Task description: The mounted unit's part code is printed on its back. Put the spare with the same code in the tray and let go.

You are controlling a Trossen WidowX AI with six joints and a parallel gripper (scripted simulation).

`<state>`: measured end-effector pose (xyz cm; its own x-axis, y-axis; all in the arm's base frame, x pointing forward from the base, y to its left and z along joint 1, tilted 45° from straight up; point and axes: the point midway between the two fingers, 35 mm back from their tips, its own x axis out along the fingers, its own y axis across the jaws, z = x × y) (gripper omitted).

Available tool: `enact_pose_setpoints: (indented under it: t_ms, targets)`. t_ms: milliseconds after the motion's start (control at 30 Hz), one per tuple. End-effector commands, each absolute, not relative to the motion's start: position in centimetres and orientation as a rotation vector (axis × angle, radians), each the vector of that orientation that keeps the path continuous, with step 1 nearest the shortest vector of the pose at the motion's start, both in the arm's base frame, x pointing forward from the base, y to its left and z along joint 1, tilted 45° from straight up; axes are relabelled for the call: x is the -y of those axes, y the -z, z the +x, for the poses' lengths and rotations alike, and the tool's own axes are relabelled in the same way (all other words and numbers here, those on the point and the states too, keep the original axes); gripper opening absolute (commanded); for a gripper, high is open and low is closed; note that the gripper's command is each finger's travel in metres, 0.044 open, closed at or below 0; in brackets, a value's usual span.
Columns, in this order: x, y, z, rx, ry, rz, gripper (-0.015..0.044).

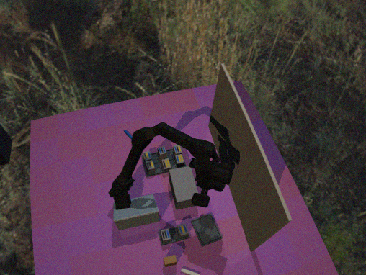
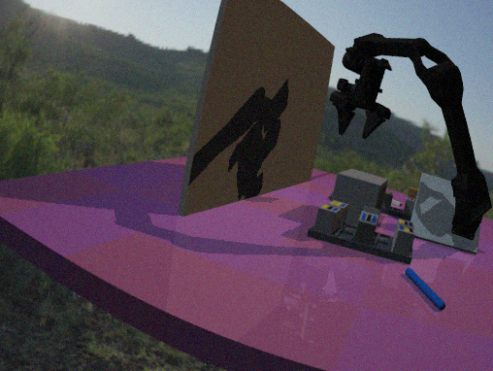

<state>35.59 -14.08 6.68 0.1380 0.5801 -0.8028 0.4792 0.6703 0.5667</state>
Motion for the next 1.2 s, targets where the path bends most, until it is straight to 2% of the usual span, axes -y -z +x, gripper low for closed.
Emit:
enact_pose_setpoints:
  t_ms: [0,200,367,533,567,1167]
  targets:
    - [16.4,-2.5,31.6,-1.635,0.156,1.189,0.0440]
    - [19.0,2.6,24.4,-1.789,0.605,1.604,0.0440]
    - [19.1,2.7,24.2,-1.793,0.619,1.616,0.0440]
    - [17.0,4.9,24.7,-1.792,0.618,1.616,0.0309]
    - [16.5,5.4,24.8,-1.792,0.617,1.617,0.0300]
    - [15.3,6.8,24.9,-1.792,0.617,1.617,0.0300]
